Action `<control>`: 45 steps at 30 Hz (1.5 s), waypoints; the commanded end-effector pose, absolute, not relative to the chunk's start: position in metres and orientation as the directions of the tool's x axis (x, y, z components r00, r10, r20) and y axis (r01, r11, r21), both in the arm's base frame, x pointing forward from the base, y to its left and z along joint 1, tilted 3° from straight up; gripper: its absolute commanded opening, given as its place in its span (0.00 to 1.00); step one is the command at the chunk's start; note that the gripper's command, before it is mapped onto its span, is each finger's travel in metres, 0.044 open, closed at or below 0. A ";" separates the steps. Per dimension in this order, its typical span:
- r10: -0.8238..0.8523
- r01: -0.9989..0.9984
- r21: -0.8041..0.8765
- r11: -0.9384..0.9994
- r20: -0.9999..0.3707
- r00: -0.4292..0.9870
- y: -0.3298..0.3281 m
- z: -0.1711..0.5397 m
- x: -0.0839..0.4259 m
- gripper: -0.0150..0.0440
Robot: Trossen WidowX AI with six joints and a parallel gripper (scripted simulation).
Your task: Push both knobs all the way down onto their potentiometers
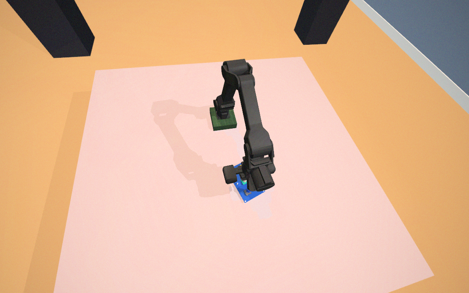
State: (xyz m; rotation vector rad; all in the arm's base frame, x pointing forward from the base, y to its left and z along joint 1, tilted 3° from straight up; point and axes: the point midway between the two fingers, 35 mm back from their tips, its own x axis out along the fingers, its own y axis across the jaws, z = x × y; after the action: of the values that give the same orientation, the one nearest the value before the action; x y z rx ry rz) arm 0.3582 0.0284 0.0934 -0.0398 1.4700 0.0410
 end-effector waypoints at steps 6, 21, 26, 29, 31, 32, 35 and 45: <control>0.000 -0.049 -0.005 0.999 -0.995 0.096 0.028 0.106 0.357 0.25; 0.002 -0.051 -0.003 0.999 -0.996 0.091 0.026 0.116 0.303 0.88; 0.000 -0.050 -0.004 0.999 -0.996 0.085 0.023 0.117 0.241 1.00; -0.001 -0.049 -0.005 0.999 -0.997 0.083 0.021 0.113 0.213 1.00; -0.001 -0.049 -0.005 0.999 -0.997 0.083 0.021 0.113 0.211 1.00; -0.001 -0.049 -0.005 0.999 -0.997 0.083 0.021 0.113 0.211 1.00; -0.001 -0.049 -0.005 0.999 -0.997 0.083 0.021 0.113 0.211 1.00; -0.001 -0.049 -0.005 0.999 -0.997 0.083 0.021 0.113 0.211 1.00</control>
State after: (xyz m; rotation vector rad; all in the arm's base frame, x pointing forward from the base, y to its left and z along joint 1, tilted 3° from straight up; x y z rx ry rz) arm 0.2120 0.0216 0.1129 -0.0422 1.4848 0.0428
